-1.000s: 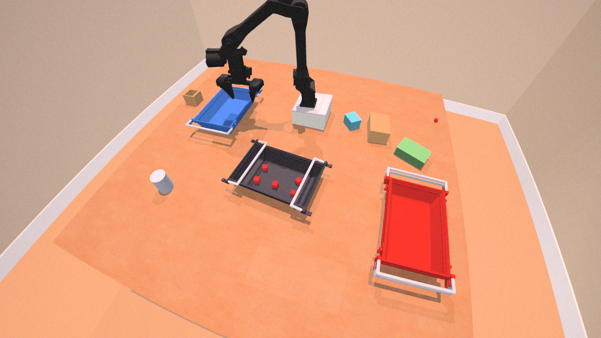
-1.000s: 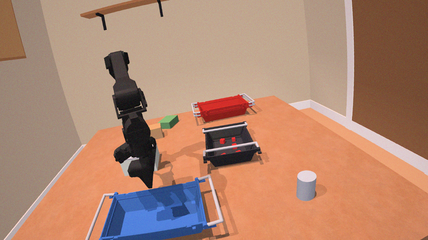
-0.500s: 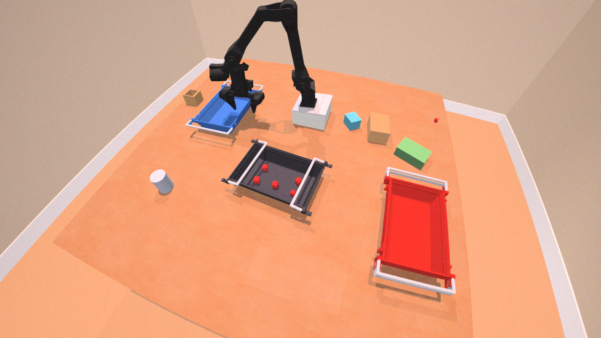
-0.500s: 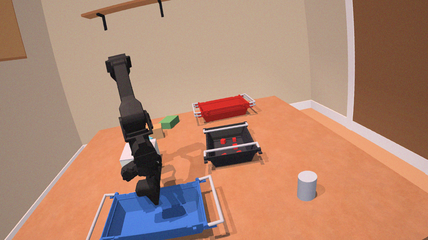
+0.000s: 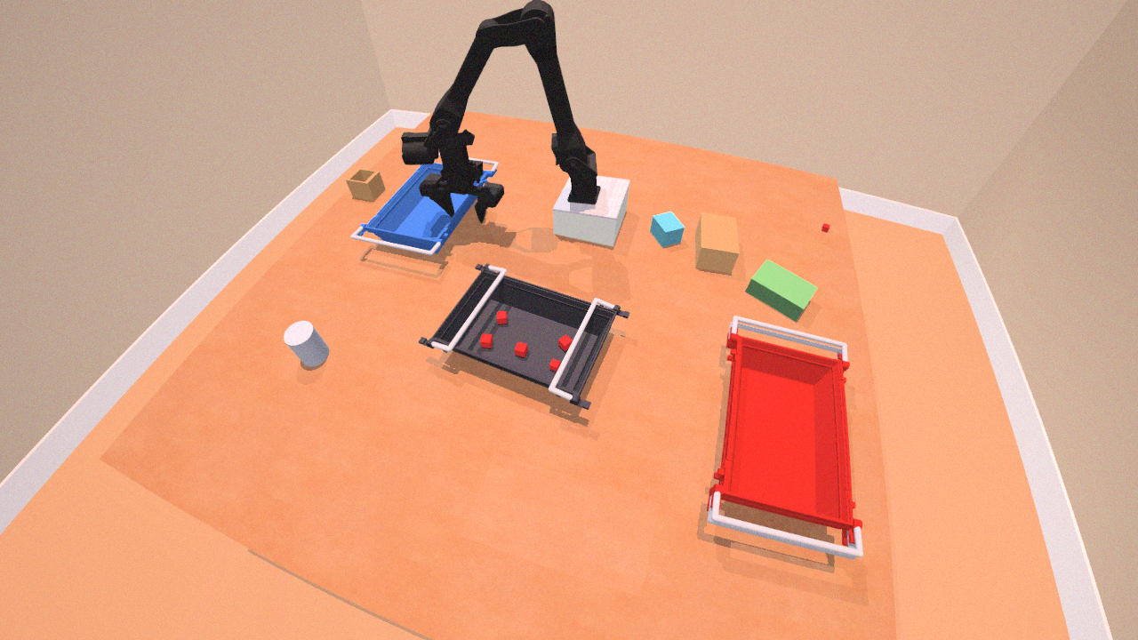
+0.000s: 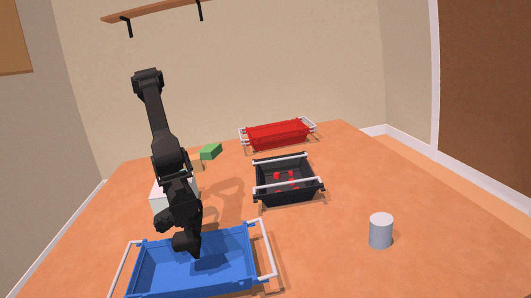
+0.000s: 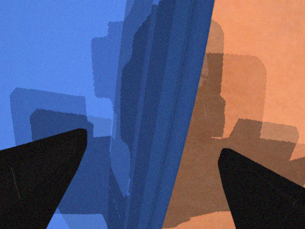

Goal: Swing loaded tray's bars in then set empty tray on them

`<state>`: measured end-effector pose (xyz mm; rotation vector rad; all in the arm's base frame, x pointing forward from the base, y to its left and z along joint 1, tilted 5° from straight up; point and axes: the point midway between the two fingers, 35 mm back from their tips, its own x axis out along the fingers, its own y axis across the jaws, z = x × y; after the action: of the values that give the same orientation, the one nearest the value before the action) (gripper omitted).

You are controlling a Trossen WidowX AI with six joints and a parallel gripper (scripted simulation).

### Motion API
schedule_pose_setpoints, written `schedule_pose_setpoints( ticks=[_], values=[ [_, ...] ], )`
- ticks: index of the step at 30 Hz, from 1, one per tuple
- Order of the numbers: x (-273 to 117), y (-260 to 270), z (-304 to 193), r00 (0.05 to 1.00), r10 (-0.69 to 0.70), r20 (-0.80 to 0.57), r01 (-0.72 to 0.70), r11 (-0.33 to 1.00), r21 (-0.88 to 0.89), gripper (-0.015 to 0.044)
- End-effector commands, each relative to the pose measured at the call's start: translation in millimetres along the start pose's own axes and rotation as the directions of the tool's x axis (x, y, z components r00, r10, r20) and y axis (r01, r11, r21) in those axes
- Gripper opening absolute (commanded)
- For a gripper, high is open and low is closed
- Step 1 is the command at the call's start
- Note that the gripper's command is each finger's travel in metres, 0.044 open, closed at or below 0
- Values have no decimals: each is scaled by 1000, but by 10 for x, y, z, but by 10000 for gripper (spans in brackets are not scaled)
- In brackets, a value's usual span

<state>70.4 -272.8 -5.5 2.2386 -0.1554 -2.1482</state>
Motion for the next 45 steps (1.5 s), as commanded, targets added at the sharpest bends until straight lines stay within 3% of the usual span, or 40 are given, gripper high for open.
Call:
schedule_pose_setpoints(
  ticks=[1,6,37,45],
  values=[
    [7,-6,-2,1000,-1,-2,1,1000,6,308],
    [7,-6,-2,1000,-1,-2,1,1000,6,235],
    [7,-6,-2,1000,-1,-2,1,1000,6,28],
    [-341,29,-12,1000,-1,-2,1,1000,6,0]
  ],
)
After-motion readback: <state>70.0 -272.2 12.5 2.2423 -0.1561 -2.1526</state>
